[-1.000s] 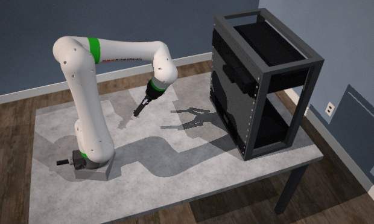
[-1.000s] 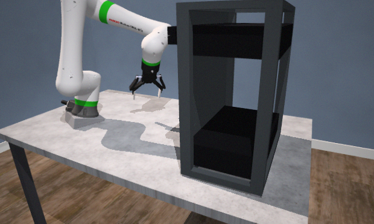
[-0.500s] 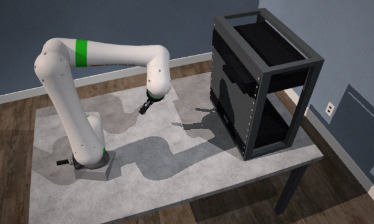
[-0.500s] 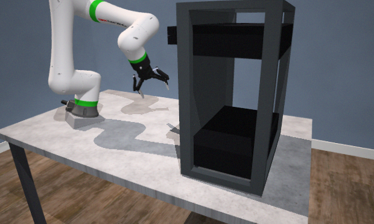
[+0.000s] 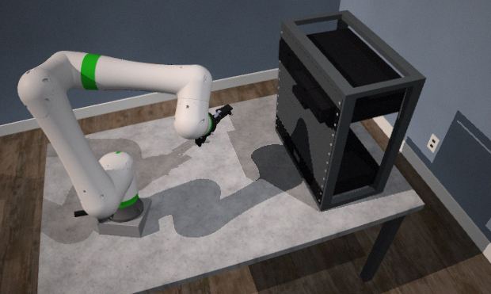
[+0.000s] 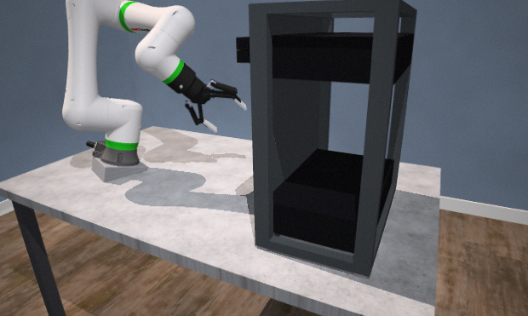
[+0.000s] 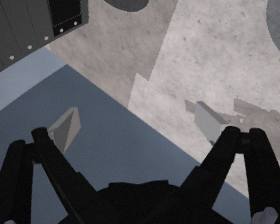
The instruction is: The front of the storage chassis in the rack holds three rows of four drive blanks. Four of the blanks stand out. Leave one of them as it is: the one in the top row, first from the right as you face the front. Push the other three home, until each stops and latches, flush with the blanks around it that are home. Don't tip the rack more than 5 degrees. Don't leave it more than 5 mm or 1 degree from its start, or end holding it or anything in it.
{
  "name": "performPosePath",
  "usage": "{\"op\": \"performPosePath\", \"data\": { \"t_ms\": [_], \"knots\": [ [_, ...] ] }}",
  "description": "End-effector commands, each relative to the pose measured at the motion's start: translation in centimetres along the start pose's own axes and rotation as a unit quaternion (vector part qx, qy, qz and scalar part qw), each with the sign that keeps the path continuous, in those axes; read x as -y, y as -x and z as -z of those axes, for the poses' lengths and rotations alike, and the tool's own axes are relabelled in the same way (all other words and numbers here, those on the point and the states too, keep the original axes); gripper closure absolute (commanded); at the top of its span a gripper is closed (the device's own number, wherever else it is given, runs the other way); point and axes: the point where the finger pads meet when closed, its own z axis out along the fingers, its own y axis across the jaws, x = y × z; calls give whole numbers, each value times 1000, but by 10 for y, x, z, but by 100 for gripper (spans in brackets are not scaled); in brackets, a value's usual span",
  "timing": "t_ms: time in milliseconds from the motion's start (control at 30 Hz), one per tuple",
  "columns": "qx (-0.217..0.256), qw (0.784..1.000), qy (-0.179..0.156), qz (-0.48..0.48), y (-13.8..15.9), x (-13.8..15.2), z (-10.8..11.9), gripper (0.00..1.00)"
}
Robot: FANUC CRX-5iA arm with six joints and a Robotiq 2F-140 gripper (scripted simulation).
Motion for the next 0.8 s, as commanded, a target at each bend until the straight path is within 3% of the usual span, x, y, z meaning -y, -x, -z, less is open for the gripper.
{"op": "performPosePath", "data": {
  "t_ms": [0,467,533,767],
  "knots": [
    [-24,999,-49,1,-13,21,17,0],
    [-133,965,-225,14,-62,91,105,0],
    [-133,965,-225,14,-62,91,105,0],
    [-185,939,-289,23,-80,114,152,0]
  ]
}}
